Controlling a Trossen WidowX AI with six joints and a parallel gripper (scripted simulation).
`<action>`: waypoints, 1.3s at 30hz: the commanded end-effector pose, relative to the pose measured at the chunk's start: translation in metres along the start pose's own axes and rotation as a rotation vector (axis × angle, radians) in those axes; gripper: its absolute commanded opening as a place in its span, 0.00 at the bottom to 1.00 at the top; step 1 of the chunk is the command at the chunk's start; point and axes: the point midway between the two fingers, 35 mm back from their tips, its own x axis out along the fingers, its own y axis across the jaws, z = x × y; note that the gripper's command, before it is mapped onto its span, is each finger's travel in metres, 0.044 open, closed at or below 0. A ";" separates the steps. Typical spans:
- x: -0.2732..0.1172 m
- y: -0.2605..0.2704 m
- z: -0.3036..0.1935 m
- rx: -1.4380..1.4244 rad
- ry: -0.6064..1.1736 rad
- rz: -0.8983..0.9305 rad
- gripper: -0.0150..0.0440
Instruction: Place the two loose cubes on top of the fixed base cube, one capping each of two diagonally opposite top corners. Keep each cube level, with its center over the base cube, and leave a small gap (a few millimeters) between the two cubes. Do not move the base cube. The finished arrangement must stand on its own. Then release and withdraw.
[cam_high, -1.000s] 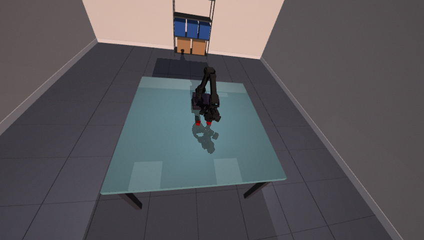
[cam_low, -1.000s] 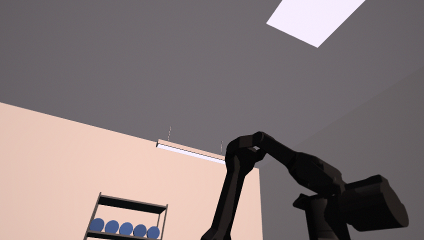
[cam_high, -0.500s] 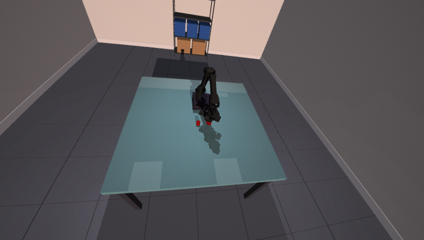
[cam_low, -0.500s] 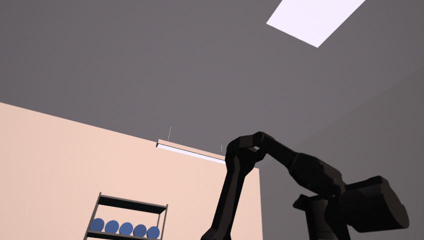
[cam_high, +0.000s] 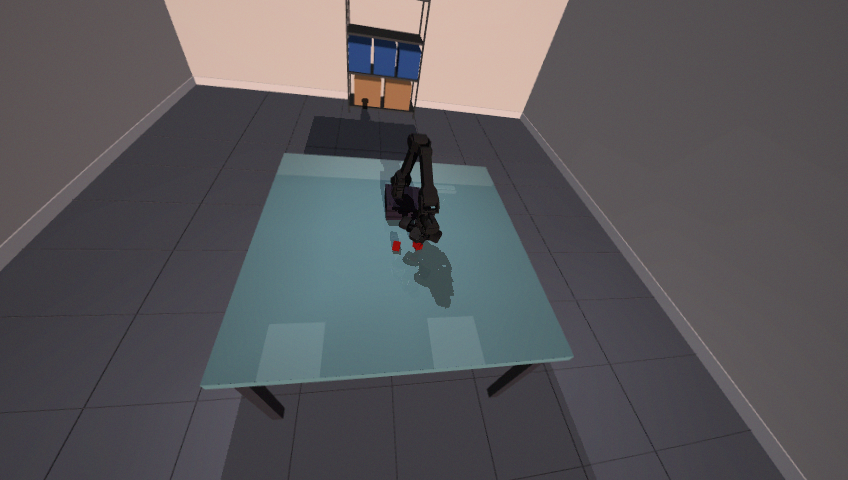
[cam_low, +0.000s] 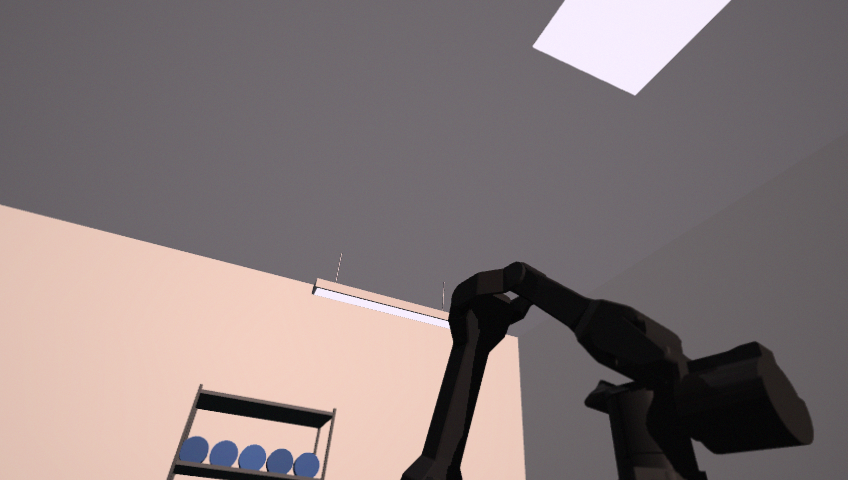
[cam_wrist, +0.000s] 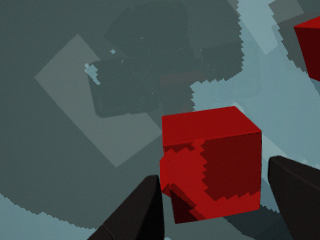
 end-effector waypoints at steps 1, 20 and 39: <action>-0.008 0.000 0.001 -0.002 -0.002 0.002 0.60; -0.027 -0.011 0.008 -0.255 -0.004 0.002 0.70; -0.049 -0.052 0.028 -1.144 -0.003 -0.002 0.70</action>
